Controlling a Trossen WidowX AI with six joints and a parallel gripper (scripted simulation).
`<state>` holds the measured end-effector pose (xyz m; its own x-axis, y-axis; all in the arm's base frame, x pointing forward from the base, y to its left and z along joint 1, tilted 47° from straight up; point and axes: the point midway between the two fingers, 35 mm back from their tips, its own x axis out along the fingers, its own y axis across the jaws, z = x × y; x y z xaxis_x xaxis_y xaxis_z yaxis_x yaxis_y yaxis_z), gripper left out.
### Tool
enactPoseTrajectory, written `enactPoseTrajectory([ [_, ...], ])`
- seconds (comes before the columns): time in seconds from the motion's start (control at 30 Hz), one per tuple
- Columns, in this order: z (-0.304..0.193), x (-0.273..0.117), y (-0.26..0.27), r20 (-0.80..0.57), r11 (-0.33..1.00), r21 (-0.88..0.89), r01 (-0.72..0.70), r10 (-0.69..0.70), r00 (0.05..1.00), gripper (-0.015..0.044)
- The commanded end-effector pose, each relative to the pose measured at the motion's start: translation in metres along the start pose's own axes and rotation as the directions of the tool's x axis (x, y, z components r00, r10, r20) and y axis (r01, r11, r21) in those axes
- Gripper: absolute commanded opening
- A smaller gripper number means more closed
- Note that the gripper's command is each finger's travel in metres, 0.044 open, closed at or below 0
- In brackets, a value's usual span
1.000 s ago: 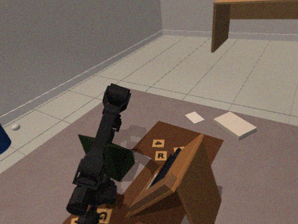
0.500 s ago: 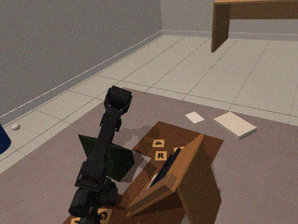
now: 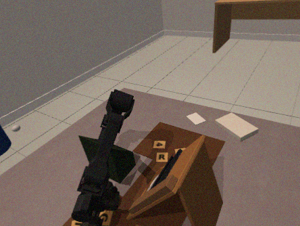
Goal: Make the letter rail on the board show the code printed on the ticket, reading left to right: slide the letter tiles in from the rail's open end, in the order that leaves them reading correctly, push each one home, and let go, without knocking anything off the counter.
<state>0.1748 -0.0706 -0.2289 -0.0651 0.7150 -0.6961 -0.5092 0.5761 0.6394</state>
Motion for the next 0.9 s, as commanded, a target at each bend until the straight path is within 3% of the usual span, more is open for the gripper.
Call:
enactPoseTrajectory([
  [0.0,0.0006,0.0006,0.0,0.005,1.0,0.004,0.001,-0.001,1.0,0.034],
  [0.1,0.0006,0.0006,-0.0001,0.005,1.0,0.004,0.001,-0.001,1.0,0.0288],
  [0.47,0.0006,0.0006,0.0001,0.005,1.0,0.004,0.001,-0.001,1.0,0.0214],
  [0.73,-0.0002,-0.0054,0.0005,0.004,1.0,0.004,0.001,-0.001,1.0,0.0004],
  [0.87,0.0,-0.0075,0.0008,0.004,1.0,0.004,0.001,-0.001,1.0,0.0],
])
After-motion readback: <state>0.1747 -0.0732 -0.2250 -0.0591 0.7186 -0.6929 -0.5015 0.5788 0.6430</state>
